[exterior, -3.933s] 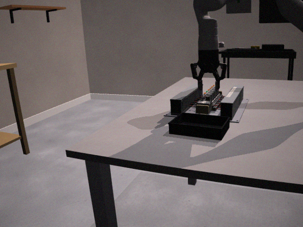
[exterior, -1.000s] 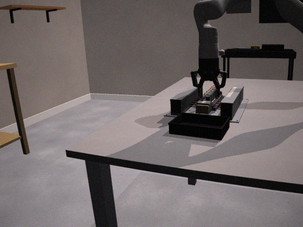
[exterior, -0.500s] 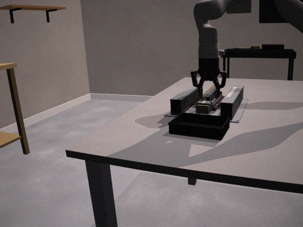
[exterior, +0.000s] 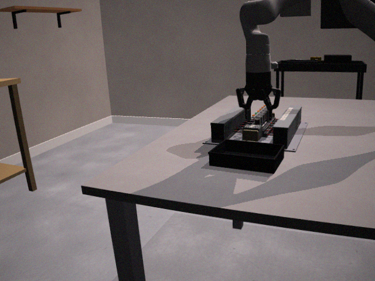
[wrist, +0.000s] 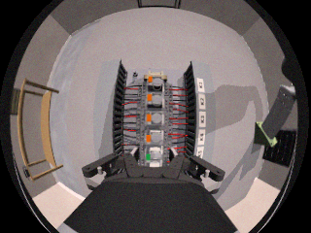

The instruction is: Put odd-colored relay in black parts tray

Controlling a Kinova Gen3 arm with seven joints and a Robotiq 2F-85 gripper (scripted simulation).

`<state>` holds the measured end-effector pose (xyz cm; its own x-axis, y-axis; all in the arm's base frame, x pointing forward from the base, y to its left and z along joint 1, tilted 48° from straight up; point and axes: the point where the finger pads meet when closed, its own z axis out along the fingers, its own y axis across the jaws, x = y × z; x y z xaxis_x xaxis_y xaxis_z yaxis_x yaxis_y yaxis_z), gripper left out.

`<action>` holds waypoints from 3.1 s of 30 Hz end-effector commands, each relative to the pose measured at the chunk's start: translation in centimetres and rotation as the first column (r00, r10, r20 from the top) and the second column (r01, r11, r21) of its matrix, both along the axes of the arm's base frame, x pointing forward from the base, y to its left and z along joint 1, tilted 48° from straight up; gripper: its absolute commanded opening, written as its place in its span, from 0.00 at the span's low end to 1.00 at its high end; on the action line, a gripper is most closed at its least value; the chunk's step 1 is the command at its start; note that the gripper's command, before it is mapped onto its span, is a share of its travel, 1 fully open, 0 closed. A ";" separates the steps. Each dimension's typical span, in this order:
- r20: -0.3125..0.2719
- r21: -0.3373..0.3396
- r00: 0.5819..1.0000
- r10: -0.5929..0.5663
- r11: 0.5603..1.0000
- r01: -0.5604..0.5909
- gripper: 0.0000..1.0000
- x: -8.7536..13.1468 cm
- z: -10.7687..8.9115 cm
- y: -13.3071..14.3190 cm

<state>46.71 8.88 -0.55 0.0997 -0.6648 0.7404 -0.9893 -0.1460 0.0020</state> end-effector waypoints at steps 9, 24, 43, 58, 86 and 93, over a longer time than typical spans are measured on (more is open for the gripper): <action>0.005 0.001 1.000 0.002 1.000 -0.002 0.61 0.3 -0.1 -0.3; 0.005 0.001 1.000 0.002 1.000 -0.002 0.61 0.3 -0.1 -0.3; 0.005 0.001 1.000 0.002 1.000 -0.002 0.00 0.3 -0.1 -0.3; 0.005 0.001 1.000 0.002 1.000 -0.002 0.00 0.3 -0.1 -0.3; 0.005 0.001 1.000 0.002 1.000 -0.002 0.00 0.3 -0.1 -0.3; 0.005 0.001 1.000 0.002 1.000 -0.002 0.00 0.3 -0.1 -0.3</action>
<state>46.83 8.71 -0.56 0.0971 -0.6653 0.7402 -0.9894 -0.1452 -0.0008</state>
